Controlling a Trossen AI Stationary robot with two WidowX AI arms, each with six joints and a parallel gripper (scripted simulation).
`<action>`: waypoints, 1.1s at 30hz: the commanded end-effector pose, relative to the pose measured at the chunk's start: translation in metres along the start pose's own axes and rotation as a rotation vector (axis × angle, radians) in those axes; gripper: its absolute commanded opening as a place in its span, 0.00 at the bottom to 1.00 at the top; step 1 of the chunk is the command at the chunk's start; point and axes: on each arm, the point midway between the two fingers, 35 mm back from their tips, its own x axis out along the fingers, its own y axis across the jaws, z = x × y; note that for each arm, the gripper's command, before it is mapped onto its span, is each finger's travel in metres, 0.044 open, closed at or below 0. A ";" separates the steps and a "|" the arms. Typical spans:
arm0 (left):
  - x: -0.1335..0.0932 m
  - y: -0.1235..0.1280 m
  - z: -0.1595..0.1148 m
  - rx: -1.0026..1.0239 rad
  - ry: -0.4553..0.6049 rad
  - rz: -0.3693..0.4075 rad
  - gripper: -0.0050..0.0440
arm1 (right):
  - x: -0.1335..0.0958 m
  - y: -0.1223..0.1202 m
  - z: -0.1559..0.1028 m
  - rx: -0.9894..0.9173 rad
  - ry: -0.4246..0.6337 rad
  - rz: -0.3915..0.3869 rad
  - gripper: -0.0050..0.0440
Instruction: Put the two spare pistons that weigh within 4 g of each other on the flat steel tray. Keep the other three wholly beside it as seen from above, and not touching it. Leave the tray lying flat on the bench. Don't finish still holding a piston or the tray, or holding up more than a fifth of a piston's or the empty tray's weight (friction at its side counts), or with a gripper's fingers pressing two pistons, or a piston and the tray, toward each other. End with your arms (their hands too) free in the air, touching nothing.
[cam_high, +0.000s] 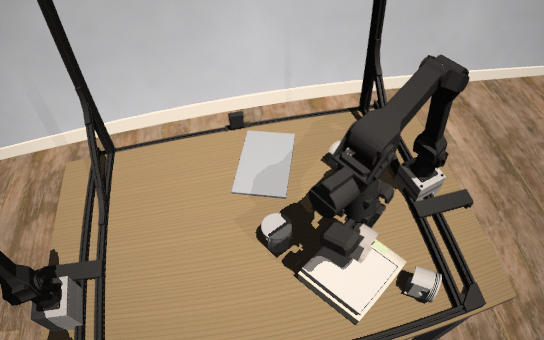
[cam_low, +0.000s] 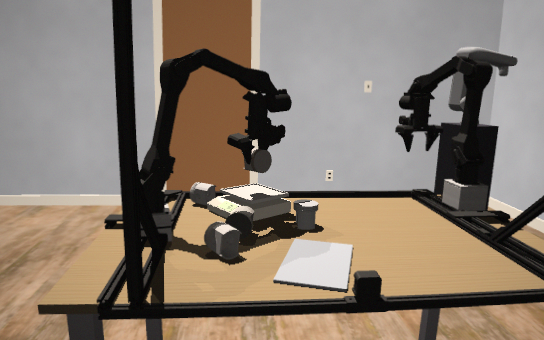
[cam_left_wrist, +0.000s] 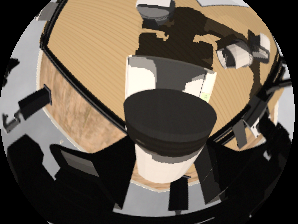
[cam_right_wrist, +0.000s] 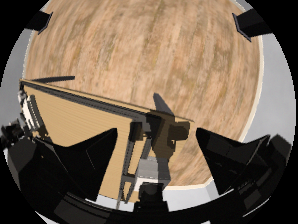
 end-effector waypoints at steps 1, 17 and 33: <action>0.000 -0.001 -0.001 0.033 0.006 0.020 0.43 | 0.000 0.000 0.000 -0.002 0.001 0.002 1.00; 0.023 -0.001 -0.001 0.033 0.006 0.020 0.43 | 0.000 0.000 0.000 -0.002 0.001 0.002 1.00; 0.047 -0.001 -0.001 0.033 0.006 0.020 0.43 | 0.000 0.000 0.000 -0.002 0.001 0.002 1.00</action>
